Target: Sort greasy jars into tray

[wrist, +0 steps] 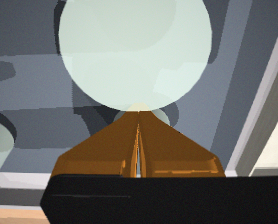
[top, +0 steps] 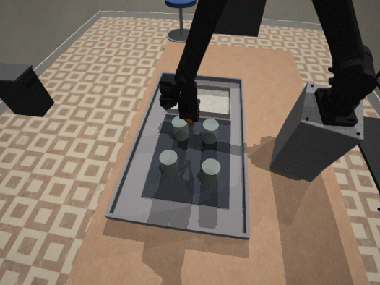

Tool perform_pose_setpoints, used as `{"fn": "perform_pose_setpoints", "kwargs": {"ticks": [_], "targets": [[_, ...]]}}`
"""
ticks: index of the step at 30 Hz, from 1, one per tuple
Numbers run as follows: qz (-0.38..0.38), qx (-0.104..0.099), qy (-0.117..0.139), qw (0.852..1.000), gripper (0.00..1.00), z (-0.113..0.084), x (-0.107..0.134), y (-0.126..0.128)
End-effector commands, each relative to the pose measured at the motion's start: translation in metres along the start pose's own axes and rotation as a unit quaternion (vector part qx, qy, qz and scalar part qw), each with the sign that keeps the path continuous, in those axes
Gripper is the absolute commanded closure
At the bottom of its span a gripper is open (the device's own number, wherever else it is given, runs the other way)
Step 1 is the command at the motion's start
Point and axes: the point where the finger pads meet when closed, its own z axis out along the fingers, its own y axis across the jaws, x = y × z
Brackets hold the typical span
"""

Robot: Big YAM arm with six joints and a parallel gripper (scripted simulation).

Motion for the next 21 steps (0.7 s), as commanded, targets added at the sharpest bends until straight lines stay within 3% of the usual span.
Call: {"fn": "perform_pose_setpoints", "kwargs": {"ticks": [1,21], "targets": [[-0.008,0.003,-0.024,1.000,1.00,-0.0009,-0.0292,0.0041],[-0.008,0.003,-0.024,1.000,1.00,-0.0010,-0.0316,0.0042]]}}
